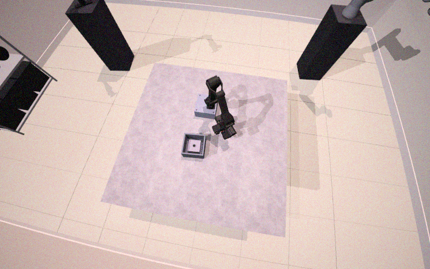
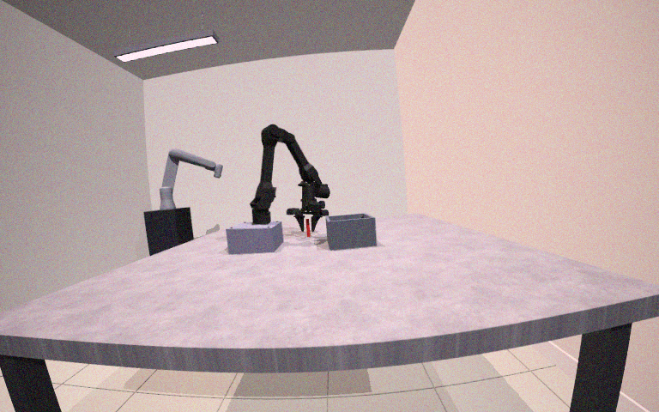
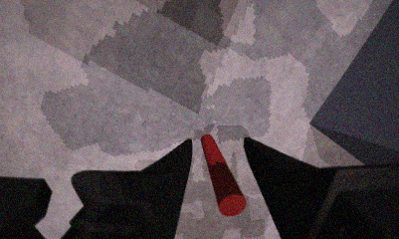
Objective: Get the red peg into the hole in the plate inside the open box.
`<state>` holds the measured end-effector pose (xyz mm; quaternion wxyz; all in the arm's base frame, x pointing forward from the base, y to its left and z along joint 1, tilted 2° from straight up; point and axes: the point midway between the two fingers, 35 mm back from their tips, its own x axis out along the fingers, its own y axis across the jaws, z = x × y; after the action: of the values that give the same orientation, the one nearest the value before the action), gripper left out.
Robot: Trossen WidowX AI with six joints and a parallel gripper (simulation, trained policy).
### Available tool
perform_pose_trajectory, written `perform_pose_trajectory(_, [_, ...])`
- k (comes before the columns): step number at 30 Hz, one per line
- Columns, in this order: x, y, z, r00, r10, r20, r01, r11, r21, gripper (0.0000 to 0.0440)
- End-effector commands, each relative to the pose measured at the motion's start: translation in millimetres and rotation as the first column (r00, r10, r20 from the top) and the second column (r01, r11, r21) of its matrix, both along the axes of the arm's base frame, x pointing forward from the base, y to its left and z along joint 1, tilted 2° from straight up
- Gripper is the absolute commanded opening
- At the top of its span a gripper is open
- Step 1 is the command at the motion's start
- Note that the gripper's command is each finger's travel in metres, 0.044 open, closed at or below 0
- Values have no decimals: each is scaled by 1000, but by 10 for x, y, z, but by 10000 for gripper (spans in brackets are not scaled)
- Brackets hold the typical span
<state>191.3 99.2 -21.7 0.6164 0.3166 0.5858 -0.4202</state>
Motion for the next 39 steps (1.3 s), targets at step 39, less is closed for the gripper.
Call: perform_pose_trajectory(39, [554,-489,1066,957,249,149,-231,965,-123,0])
